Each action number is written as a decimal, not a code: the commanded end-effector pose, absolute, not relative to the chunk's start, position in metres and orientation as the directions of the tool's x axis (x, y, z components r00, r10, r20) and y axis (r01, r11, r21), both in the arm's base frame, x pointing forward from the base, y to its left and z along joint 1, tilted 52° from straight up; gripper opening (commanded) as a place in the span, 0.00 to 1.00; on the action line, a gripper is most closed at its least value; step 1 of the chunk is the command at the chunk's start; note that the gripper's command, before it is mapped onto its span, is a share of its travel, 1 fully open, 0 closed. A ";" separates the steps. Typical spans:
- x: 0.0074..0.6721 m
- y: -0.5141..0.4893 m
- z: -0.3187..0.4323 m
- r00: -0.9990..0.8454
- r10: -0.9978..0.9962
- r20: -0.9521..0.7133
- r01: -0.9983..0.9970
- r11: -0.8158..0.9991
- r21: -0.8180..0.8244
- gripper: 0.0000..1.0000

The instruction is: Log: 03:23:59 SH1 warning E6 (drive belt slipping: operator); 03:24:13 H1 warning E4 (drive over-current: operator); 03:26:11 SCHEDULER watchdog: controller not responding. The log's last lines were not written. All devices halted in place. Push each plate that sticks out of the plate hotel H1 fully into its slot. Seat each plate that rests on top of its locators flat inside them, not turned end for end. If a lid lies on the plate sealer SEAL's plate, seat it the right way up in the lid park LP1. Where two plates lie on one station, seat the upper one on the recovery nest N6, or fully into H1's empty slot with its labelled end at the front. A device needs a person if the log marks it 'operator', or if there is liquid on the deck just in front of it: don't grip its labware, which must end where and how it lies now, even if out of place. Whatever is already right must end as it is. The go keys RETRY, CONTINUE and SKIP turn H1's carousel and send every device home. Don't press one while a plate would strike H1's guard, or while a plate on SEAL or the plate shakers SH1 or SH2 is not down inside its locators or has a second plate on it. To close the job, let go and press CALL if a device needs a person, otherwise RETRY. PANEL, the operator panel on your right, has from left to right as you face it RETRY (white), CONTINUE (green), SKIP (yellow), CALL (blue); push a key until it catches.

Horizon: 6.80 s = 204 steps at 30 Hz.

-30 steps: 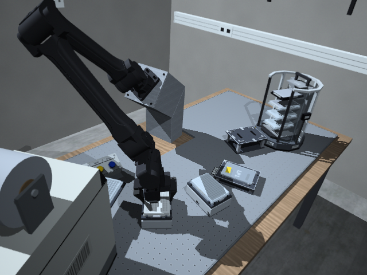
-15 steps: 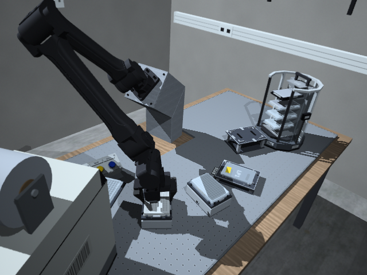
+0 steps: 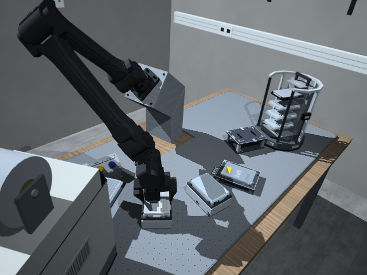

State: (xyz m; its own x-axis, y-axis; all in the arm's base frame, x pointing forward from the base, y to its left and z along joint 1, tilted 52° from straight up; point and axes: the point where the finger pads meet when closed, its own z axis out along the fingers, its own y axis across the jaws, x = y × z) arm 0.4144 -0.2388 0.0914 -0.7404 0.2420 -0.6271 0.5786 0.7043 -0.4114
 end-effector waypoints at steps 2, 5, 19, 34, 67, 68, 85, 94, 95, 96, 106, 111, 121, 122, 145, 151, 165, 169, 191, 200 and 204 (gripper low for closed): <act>0.418 -0.251 0.092 -0.733 0.245 -0.635 0.591 0.692 -0.415 1.00; 0.418 -0.251 0.092 -0.733 0.245 -0.635 0.591 0.692 -0.415 1.00; 0.411 -0.214 0.118 -0.728 0.236 -0.644 0.585 0.704 -0.403 1.00; 0.404 -0.199 0.129 -0.729 0.237 -0.643 0.584 0.705 -0.402 1.00; 0.404 -0.199 0.129 -0.730 0.235 -0.641 0.582 0.706 -0.404 1.00; 0.404 -0.199 0.129 -0.730 0.235 -0.641 0.582 0.706 -0.404 1.00; 0.402 -0.189 0.139 -0.724 0.236 -0.649 0.587 0.704 -0.399 1.00; 0.401 -0.176 0.157 -0.715 0.235 -0.658 0.593 0.703 -0.393 1.00; 0.401 -0.174 0.158 -0.715 0.235 -0.659 0.593 0.703 -0.393 1.00; 0.400 -0.172 0.160 -0.715 0.235 -0.658 0.593 0.703 -0.393 1.00; 0.393 -0.152 0.178 -0.713 0.236 -0.661 0.594 0.704 -0.390 1.00; 0.390 -0.146 0.183 -0.712 0.236 -0.661 0.594 0.704 -0.389 1.00; 0.383 -0.126 0.200 -0.711 0.238 -0.662 0.595 0.705 -0.386 1.00; 0.382 -0.124 0.202 -0.710 0.238 -0.662 0.596 0.705 -0.386 1.00; 0.358 -0.105 0.211 -0.672 0.292 -0.680 0.664 0.645 -0.378 1.00; 0.331 -0.122 0.205 -0.619 0.353 -0.702 0.738 0.566 -0.366 1.00; 0.294 -0.136 0.206 -0.635 0.343 -0.692 0.724 0.577 -0.379 1.00; 0.282 -0.141 0.206 -0.636 0.342 -0.692 0.723 0.577 -0.379 1.00; 0.221 -0.163 0.204 -0.544 0.409 -0.733 0.795 0.532 -0.293 1.00; 0.199 -0.165 0.198 -0.374 0.507 -0.776 0.887 0.439 -0.140 1.00; 0.186 -0.167 0.194 -0.374 0.507 -0.776 0.887 0.439 -0.141 1.00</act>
State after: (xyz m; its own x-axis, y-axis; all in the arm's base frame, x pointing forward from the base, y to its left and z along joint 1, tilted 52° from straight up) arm 0.1974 -0.1645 0.1897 -0.4160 0.4893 -0.7665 0.8676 0.4661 -0.1733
